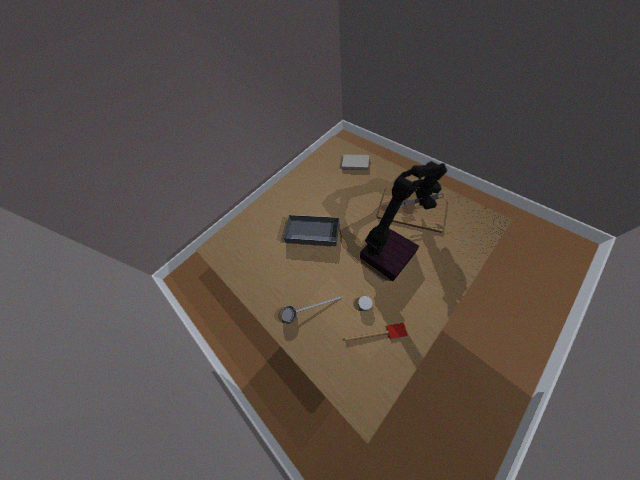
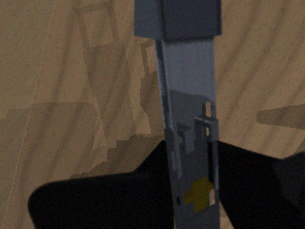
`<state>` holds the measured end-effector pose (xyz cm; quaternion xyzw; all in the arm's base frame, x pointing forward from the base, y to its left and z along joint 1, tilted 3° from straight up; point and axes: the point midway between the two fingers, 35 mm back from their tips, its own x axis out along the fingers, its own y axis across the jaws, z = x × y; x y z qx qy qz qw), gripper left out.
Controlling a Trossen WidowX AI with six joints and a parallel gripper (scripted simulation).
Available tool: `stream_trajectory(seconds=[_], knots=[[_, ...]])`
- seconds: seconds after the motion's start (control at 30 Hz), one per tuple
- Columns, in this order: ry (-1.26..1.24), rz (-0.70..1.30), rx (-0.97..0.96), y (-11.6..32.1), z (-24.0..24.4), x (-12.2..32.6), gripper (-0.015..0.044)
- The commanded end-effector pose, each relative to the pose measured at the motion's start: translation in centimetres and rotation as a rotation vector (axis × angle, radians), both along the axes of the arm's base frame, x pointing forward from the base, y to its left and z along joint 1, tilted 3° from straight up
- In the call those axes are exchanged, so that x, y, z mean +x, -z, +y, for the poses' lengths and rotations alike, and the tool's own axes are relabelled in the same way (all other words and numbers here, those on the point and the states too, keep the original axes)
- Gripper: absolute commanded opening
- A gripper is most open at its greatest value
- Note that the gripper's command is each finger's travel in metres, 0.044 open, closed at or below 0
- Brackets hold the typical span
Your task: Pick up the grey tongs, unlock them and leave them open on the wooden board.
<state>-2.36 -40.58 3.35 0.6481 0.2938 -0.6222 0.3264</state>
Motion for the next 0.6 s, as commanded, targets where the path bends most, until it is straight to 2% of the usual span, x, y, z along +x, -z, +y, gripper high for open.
stream_trajectory(seconds=[0.0,0.33,0.57], knots=[[0.003,-0.004,-0.002,0.5,0.0,0.1,-0.015],[0.003,-0.003,-0.002,1.6,0.0,0.2,-0.015],[-0.001,0.0,0.002,1.5,0.1,0.1,0.0034]])
